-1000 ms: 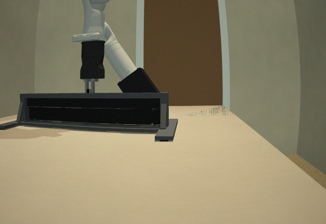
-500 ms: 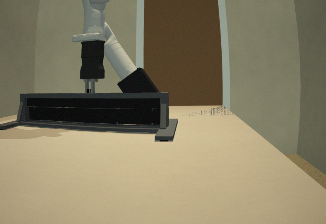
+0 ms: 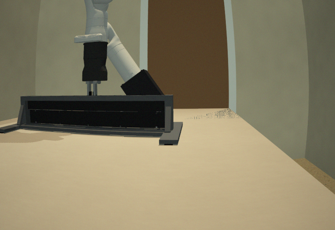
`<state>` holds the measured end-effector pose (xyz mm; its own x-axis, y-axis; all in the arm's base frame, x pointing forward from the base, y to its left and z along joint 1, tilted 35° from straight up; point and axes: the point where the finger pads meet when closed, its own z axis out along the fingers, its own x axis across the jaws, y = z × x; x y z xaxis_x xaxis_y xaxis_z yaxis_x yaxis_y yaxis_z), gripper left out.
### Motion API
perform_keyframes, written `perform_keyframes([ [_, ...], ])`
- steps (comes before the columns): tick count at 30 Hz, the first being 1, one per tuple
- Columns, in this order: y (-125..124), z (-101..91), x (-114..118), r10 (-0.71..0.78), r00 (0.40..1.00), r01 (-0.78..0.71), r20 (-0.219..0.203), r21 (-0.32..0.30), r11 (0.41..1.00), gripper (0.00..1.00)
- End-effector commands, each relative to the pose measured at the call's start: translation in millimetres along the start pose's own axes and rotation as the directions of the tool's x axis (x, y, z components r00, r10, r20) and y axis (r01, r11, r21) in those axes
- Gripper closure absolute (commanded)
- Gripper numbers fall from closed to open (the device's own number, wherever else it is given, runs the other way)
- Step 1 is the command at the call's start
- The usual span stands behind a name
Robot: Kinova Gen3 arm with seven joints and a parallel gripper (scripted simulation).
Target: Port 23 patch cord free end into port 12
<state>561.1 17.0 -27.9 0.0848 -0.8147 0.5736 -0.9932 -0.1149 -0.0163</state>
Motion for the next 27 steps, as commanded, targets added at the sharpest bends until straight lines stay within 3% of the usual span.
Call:
perform_keyframes([
  [1, -0.3, 0.5, 3.7, -0.009, 1.000, 0.009, -0.008, -0.004, 1.000, 1.00],
  [27, -2.1, 0.5, 4.5, -0.007, 1.000, 0.007, -0.009, -0.004, 1.000, 1.00],
])
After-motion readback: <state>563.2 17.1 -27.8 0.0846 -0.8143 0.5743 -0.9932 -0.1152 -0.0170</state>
